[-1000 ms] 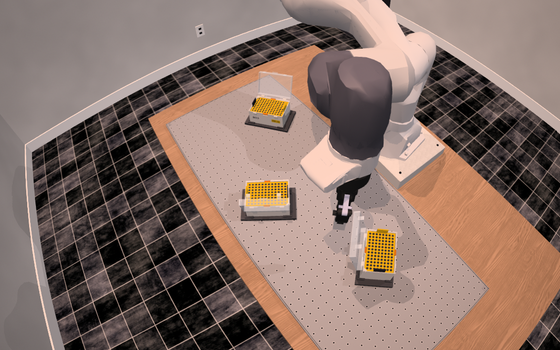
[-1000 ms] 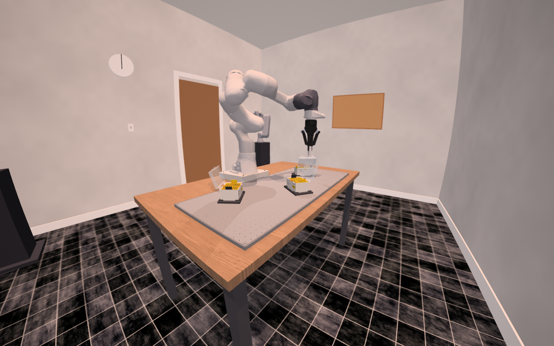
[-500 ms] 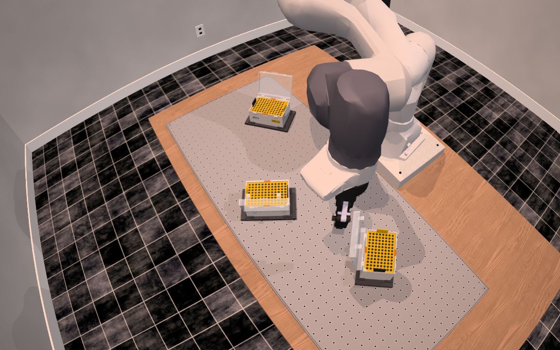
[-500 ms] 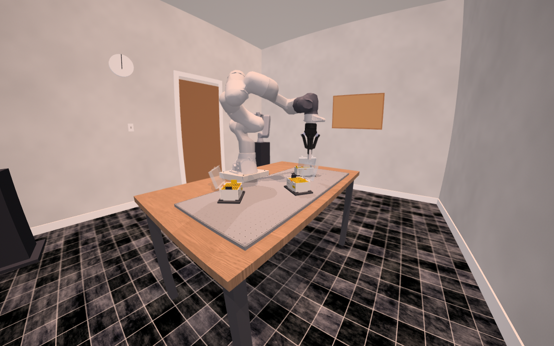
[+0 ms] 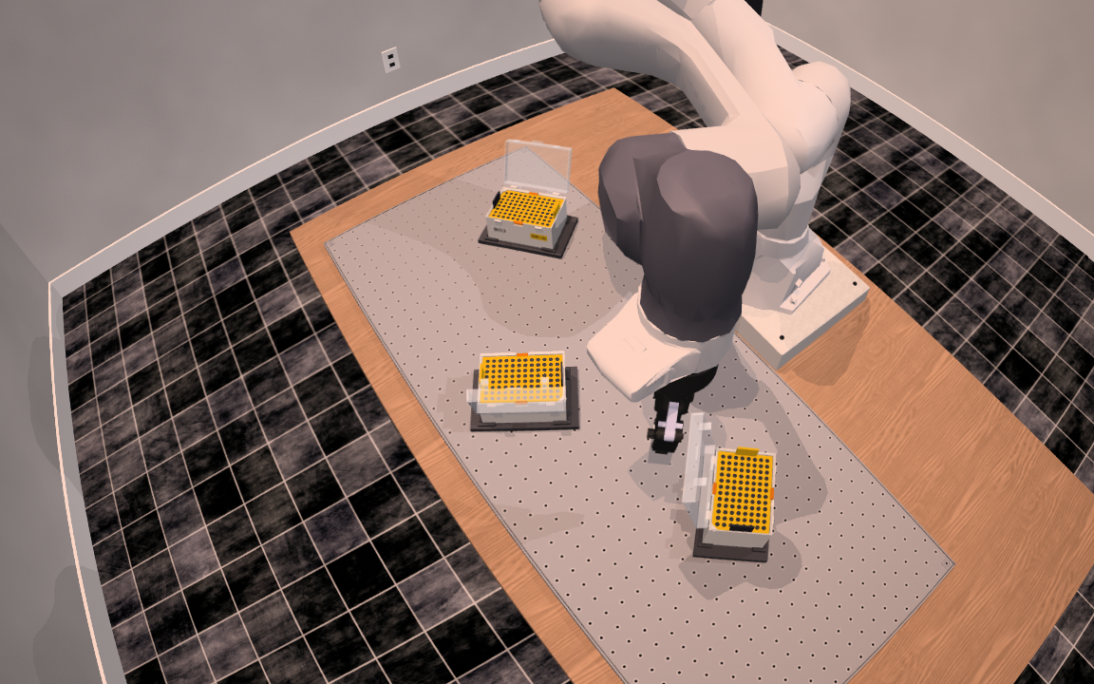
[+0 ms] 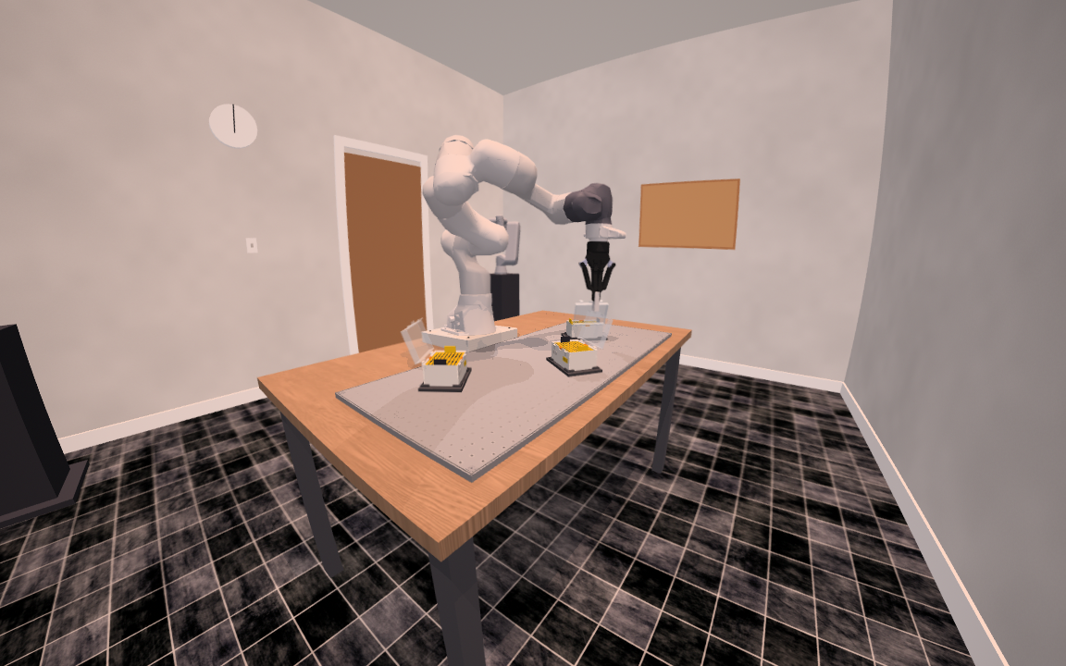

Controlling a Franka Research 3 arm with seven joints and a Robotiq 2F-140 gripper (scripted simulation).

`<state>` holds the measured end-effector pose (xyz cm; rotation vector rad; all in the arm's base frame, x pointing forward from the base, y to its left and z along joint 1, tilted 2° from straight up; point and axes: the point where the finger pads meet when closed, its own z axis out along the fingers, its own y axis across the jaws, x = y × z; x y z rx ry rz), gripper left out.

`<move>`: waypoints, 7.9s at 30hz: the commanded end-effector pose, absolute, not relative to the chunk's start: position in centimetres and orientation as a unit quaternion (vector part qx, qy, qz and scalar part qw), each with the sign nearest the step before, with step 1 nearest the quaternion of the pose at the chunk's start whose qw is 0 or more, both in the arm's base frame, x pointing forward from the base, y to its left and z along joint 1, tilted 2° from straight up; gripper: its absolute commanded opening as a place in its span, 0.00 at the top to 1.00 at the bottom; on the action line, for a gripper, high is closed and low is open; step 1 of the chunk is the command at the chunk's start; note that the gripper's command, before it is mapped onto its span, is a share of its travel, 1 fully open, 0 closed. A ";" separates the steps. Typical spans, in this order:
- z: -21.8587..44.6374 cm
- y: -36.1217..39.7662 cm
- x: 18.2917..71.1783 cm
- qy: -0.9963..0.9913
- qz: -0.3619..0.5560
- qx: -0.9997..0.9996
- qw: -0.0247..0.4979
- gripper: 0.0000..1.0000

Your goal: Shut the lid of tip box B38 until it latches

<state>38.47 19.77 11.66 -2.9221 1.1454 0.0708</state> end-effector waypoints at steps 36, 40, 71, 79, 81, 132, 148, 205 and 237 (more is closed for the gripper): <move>12.1 22.0 36.3 0.367 0.021 -0.930 0.003 1.00; 12.2 22.3 35.9 0.367 0.021 -0.930 0.003 1.00; 12.9 24.7 33.3 0.367 0.021 -0.930 0.003 1.00; 13.0 25.5 32.6 0.367 0.021 -0.930 0.003 1.00; 13.1 25.6 32.4 0.367 0.021 -0.930 0.003 1.00; 13.3 26.4 31.6 0.367 0.021 -0.930 0.003 1.00; 13.3 26.4 31.6 0.367 0.021 -0.930 0.003 1.00; 18.8 26.2 31.8 0.367 0.021 -0.930 0.003 1.00; 18.8 26.2 31.8 0.367 0.021 -0.930 0.003 1.00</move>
